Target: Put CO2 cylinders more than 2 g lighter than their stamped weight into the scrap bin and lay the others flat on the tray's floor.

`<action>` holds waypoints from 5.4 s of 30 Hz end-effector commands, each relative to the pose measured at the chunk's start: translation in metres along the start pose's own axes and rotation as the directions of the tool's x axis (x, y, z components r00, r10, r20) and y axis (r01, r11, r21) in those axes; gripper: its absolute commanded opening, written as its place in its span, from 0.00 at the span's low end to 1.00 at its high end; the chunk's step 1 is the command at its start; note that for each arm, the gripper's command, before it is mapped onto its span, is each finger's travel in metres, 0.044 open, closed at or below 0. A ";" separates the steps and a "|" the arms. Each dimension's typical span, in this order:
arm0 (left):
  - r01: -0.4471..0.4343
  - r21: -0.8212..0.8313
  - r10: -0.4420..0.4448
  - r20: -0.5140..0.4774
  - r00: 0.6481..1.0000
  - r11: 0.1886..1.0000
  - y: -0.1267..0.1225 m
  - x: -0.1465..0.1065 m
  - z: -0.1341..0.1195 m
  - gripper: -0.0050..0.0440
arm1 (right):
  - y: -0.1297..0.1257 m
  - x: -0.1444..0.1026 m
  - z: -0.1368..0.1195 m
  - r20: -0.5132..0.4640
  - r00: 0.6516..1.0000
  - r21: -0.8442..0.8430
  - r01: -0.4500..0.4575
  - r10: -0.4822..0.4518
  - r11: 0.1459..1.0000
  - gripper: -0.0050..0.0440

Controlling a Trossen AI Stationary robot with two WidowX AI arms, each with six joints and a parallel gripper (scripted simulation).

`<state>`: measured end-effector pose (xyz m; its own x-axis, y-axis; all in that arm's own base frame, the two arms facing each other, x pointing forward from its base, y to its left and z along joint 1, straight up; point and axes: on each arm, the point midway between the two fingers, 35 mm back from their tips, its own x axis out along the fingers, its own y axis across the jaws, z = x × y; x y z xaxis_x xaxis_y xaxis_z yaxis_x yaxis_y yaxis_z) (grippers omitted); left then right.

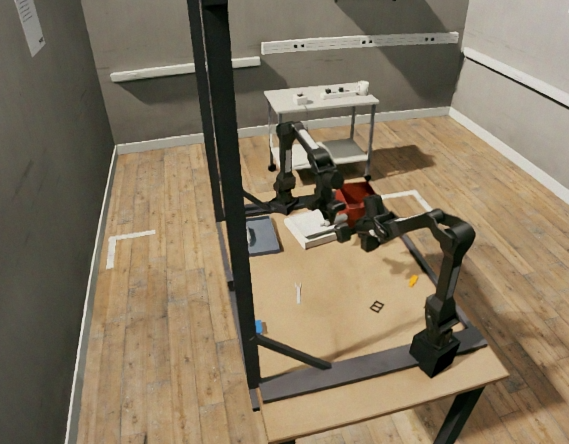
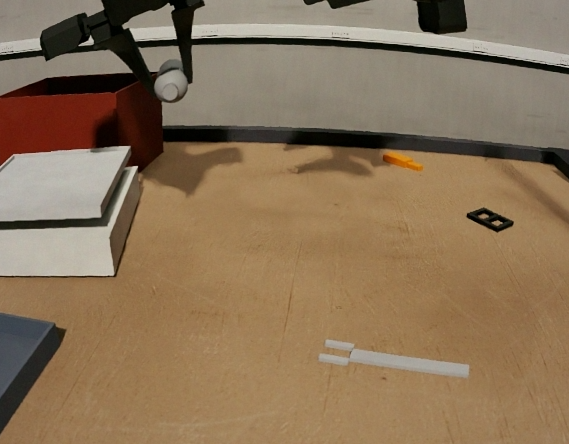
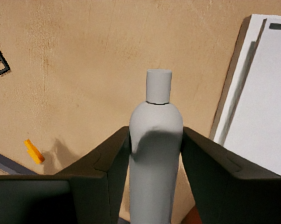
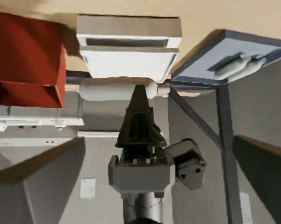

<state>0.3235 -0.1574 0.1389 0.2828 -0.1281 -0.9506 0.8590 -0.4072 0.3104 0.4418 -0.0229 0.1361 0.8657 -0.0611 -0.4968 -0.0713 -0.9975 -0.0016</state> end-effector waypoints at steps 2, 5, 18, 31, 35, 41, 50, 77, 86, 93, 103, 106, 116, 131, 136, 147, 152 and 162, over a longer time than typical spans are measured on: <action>-0.046 -0.001 0.046 -0.001 0.999 0.999 0.011 -0.014 -0.001 0.00 | 0.001 -0.004 -0.010 -0.026 1.000 0.001 -0.003 0.003 1.000 1.00; -0.049 -0.014 0.049 -0.001 0.999 0.999 0.011 -0.014 -0.001 0.00 | 0.001 -0.004 -0.010 -0.026 1.000 0.001 -0.003 0.003 1.000 1.00; -0.048 -0.469 0.055 0.002 0.998 0.882 0.006 -0.013 -0.001 0.00 | 0.001 -0.004 -0.010 -0.026 1.000 0.001 -0.003 0.003 1.000 1.00; -0.032 -0.860 0.072 0.005 0.997 0.509 0.007 -0.014 -0.001 0.00 | 0.001 -0.004 -0.010 -0.026 1.000 0.001 -0.003 0.003 1.000 1.00; -0.021 -0.940 0.078 0.006 0.997 0.341 0.007 -0.014 -0.002 0.00 | 0.001 -0.004 -0.010 -0.026 1.000 0.001 -0.003 0.003 1.000 1.00; 0.001 -0.998 0.086 0.007 0.996 0.069 0.007 -0.014 -0.002 0.00 | 0.001 -0.004 -0.010 -0.026 1.000 0.001 -0.003 0.003 1.000 1.00; 0.036 -0.957 0.097 0.009 0.995 -0.286 0.008 -0.015 -0.002 0.00 | 0.001 -0.004 -0.010 -0.026 1.000 0.001 -0.003 0.003 1.000 1.00; 0.092 -0.186 0.090 0.017 0.996 -0.978 0.004 -0.013 0.001 0.00 | 0.001 -0.004 -0.010 -0.026 1.000 0.001 -0.003 0.003 1.000 1.00; 0.092 0.003 0.092 0.017 0.996 -0.996 0.005 -0.013 0.001 0.00 | 0.001 -0.004 -0.010 -0.026 1.000 0.001 -0.003 0.003 1.000 1.00; 0.107 0.003 0.107 0.014 0.994 -0.994 0.010 -0.019 0.000 0.00 | 0.001 -0.004 -0.010 -0.026 1.000 0.001 -0.003 0.003 1.000 1.00; 0.101 0.001 0.101 0.017 0.995 -0.995 0.004 -0.013 0.000 0.00 | 0.001 -0.004 -0.010 -0.026 1.000 0.001 -0.003 0.003 1.000 1.00; 0.144 0.002 0.144 0.018 0.989 -0.990 0.004 -0.013 0.000 0.00 | 0.001 -0.004 -0.010 -0.026 1.000 0.001 -0.003 0.003 1.000 1.00; 0.343 0.005 0.343 0.021 0.939 -0.939 -0.015 -0.008 0.000 0.00 | 0.001 -0.004 -0.010 -0.026 1.000 0.001 -0.003 0.003 1.000 1.00; 0.566 0.011 0.566 0.021 0.824 -0.824 -0.021 0.002 -0.001 0.00 | 0.001 -0.004 -0.010 -0.026 1.000 0.001 -0.003 0.003 1.000 1.00; 0.624 0.012 0.624 0.020 0.781 -0.781 -0.024 0.009 -0.001 0.00 | 0.001 -0.004 -0.010 -0.026 1.000 0.001 -0.003 0.003 1.000 1.00; 0.719 0.013 0.720 0.020 0.694 -0.694 -0.021 0.019 -0.001 0.00 | 0.001 -0.004 -0.010 -0.026 1.000 0.001 -0.003 0.003 1.000 1.00; 0.747 0.014 0.747 0.020 0.664 -0.664 -0.025 0.029 -0.001 0.00 | 0.001 -0.004 -0.010 -0.026 1.000 0.001 -0.003 0.003 1.000 1.00; 0.810 0.015 0.810 0.020 0.586 -0.587 -0.019 0.028 -0.001 0.00 | 0.001 -0.004 -0.010 -0.026 1.000 0.001 -0.003 0.003 1.000 1.00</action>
<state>0.3121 -0.1517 0.1010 0.8377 -0.4158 -0.3540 -0.3225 0.1465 -0.9352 0.4418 -0.0229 0.1361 0.8657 -0.0611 -0.4968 -0.0713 -0.9975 -0.0016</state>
